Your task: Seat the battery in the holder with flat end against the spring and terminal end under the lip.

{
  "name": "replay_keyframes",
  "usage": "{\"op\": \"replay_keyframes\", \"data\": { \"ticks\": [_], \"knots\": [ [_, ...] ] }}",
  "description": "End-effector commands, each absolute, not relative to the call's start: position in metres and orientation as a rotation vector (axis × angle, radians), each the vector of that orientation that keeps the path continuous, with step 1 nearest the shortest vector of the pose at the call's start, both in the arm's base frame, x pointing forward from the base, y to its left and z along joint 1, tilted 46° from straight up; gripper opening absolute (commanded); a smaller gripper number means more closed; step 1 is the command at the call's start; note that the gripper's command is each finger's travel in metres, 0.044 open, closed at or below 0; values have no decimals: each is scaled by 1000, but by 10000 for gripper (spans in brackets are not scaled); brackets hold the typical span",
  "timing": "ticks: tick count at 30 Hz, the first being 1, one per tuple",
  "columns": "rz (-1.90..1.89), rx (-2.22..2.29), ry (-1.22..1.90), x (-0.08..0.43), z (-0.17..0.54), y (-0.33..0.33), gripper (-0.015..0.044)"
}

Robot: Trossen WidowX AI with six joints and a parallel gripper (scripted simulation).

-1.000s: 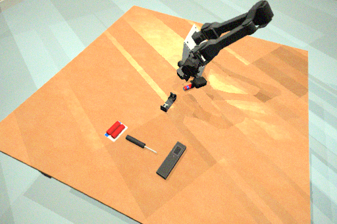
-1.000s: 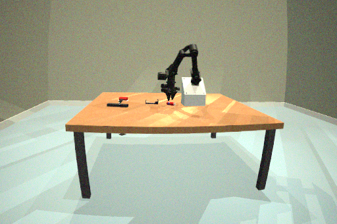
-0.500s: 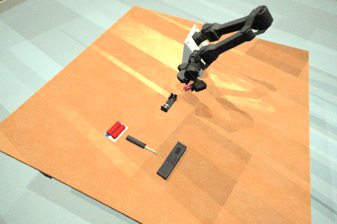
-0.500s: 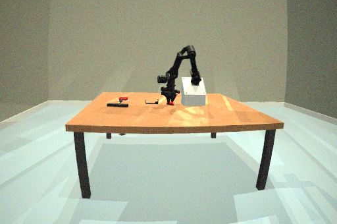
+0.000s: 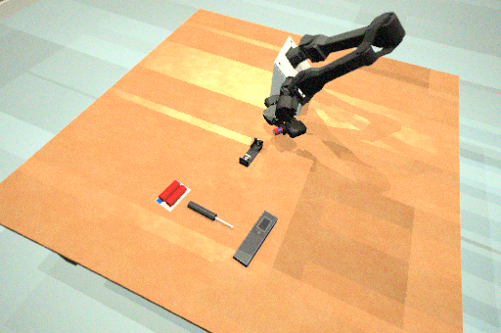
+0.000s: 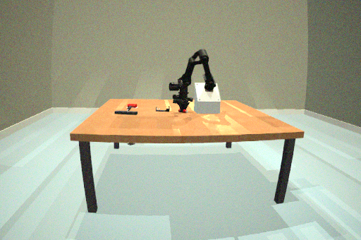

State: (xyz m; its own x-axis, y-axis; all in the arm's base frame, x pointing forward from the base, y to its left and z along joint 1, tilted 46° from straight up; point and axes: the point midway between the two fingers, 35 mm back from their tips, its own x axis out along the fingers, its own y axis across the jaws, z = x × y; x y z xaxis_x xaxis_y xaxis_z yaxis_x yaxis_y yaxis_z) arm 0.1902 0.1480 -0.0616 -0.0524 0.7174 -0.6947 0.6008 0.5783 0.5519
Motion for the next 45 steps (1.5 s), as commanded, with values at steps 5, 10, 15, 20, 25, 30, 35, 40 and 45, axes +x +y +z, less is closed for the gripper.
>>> {"op": "replay_keyframes", "data": {
  "ticks": [5, 10, 15, 20, 25, 30, 35, 40, 45],
  "knots": [
    [130, 1098, 1742, 188, -63, 148, 83],
    [129, 1097, 1742, 189, -61, 145, 80],
    [126, 1093, 1740, 192, -43, 125, 80],
    [129, 1096, 1741, 192, -28, 112, 80],
    [144, 1079, 1732, 201, -28, 109, 80],
    [213, 1011, 1704, 230, -30, 102, 80],
    [295, 937, 1676, 257, -32, 95, 80],
    [377, 862, 1645, 284, -36, 86, 80],
    [457, 787, 1609, 309, -41, 76, 80]
  ]
}}
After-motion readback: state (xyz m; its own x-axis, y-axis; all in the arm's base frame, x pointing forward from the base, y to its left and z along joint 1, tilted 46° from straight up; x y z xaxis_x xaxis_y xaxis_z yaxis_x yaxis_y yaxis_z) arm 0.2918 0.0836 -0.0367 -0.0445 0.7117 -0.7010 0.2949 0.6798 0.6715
